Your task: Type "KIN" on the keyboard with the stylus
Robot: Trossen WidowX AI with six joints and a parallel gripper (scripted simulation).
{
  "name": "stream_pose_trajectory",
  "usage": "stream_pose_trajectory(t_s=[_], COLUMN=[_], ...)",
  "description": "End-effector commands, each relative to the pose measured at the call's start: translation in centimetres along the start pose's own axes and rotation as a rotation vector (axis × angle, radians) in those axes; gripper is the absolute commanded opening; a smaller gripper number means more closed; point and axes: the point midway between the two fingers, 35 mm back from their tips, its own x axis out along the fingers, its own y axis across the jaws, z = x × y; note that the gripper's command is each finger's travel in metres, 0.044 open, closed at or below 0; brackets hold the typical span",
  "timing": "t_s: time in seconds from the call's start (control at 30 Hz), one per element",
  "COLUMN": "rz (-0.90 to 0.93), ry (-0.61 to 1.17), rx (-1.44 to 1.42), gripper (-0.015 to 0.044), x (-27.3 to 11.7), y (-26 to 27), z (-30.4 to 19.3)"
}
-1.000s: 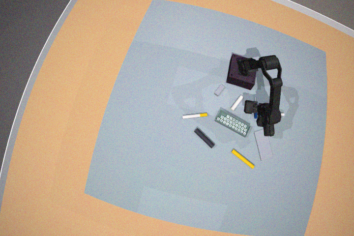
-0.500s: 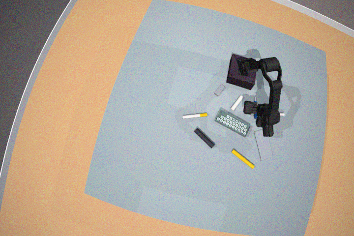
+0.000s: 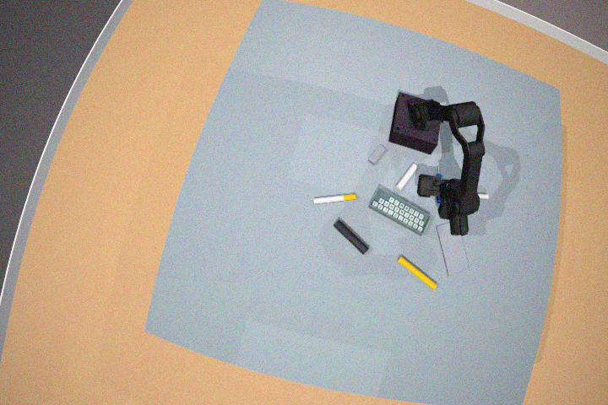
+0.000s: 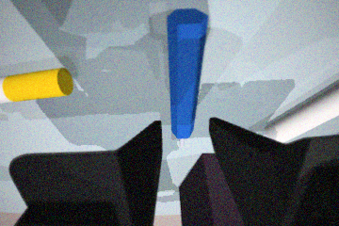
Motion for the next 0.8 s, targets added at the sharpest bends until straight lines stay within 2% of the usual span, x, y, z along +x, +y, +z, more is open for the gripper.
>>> stream_pose_trajectory(t_s=[0.0, 0.67, 0.77], rz=[-0.002, -0.002, 0.001], ry=[0.002, 0.002, 0.001], rx=[-0.005, -0.005, 0.000], gripper=[0.0150, 0.0150, 0.0071], x=[0.3, 1.5, 1.3], y=[0.0, 0.0, 0.0], z=[0.1, 0.8, 0.7])
